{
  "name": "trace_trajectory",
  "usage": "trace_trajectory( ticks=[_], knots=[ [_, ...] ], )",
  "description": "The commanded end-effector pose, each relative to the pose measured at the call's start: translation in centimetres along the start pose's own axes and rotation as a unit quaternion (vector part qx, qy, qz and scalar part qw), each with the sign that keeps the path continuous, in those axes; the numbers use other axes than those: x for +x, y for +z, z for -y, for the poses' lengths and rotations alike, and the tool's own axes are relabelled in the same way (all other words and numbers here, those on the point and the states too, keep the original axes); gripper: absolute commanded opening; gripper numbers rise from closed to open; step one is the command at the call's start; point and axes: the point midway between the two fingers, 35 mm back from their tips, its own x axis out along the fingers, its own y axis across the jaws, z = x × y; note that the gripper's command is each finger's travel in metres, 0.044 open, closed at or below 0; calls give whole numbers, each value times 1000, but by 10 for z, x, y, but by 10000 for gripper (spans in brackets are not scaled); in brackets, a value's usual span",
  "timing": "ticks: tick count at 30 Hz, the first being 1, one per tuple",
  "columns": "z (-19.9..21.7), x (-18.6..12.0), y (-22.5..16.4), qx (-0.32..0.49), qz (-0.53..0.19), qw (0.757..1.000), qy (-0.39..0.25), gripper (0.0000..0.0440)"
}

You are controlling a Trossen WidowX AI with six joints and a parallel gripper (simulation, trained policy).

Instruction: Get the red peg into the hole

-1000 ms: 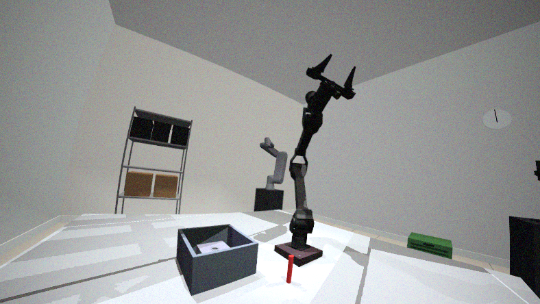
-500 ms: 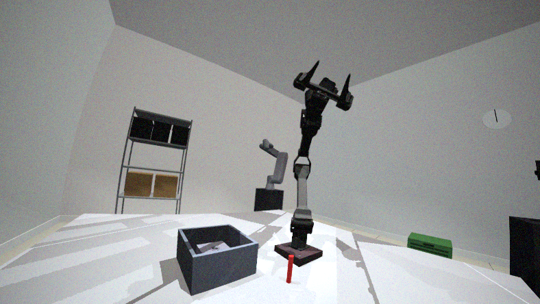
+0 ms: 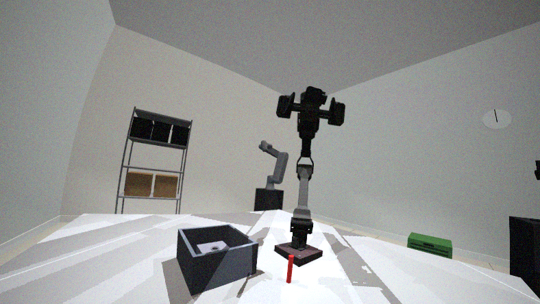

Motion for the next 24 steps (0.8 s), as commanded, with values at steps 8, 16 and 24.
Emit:
trace_trajectory(
  ticks=[8, 16, 24],
  knots=[
    [24, 1, -79, 115, -143, 981, -65, 440],
    [32, -7, -132, 199, -236, 944, -114, 440],
    [32, -19, -183, 278, -322, 890, -165, 440]
  ],
)
